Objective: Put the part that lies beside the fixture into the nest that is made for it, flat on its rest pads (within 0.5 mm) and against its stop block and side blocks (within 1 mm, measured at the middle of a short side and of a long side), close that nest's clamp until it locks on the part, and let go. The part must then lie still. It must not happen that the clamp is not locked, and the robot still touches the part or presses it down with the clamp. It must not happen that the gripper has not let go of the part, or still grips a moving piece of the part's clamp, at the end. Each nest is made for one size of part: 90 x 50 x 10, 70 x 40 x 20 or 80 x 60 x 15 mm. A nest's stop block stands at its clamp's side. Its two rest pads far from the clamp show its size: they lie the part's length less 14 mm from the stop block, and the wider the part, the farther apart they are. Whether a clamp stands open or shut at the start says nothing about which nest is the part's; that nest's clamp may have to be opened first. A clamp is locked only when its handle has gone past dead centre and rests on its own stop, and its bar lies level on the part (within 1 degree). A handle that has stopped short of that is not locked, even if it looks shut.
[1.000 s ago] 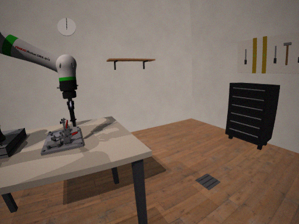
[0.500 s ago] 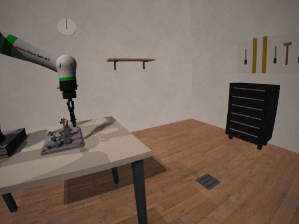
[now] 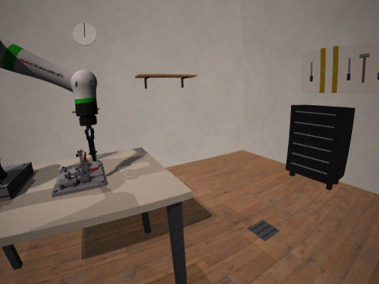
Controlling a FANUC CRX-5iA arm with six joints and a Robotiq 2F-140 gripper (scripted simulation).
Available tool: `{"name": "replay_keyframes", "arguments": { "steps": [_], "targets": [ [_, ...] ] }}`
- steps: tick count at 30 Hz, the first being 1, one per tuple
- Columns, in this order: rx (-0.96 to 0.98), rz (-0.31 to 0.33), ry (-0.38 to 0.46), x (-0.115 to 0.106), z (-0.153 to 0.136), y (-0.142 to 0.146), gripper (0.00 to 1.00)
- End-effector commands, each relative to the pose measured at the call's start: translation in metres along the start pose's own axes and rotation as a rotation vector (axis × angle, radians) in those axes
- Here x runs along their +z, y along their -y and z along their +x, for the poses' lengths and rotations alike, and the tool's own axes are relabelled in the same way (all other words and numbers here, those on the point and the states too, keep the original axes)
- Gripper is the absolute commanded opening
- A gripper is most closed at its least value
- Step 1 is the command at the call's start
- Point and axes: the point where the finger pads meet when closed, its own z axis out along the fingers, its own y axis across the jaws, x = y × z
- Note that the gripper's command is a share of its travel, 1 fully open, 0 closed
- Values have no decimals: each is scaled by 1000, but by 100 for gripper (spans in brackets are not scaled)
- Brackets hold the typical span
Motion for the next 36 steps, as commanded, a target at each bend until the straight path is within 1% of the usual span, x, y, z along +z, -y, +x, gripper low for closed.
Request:
{"name": "replay_keyframes", "arguments": {
  "steps": [1, 36],
  "targets": [
    [0, 0, 0, 0, 0, 0, 0],
    [0, 0, 0, 4, 0, 0, 0]
  ]
}}
